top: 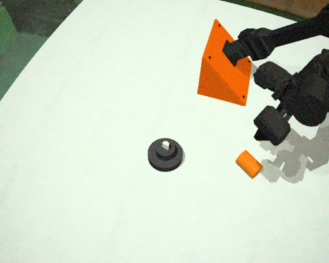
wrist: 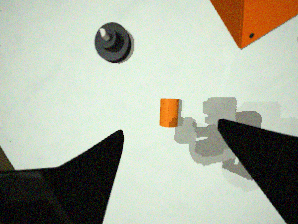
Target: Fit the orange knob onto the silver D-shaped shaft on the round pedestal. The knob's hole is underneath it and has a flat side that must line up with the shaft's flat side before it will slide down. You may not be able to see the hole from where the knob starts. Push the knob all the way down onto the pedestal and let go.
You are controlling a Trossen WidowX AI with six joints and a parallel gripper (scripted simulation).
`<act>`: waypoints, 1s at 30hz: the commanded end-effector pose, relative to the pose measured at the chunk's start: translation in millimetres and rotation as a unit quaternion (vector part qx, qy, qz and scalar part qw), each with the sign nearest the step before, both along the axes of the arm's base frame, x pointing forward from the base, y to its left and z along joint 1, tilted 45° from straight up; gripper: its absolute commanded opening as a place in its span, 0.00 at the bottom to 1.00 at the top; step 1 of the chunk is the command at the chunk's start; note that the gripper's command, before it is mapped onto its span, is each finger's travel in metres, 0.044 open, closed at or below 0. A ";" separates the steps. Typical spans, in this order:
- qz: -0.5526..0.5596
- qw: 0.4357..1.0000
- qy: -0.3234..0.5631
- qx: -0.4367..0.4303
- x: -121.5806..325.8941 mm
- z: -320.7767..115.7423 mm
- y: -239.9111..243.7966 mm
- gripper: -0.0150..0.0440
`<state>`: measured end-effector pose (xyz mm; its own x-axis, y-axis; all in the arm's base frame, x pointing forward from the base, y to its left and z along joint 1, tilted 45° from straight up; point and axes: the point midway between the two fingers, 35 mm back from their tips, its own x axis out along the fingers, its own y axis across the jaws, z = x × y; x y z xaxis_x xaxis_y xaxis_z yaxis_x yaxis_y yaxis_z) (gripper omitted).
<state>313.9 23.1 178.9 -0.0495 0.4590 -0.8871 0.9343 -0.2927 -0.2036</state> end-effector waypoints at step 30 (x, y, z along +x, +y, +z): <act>-0.008 0.995 0.096 -0.011 2.3 -82.6 91.8 1.00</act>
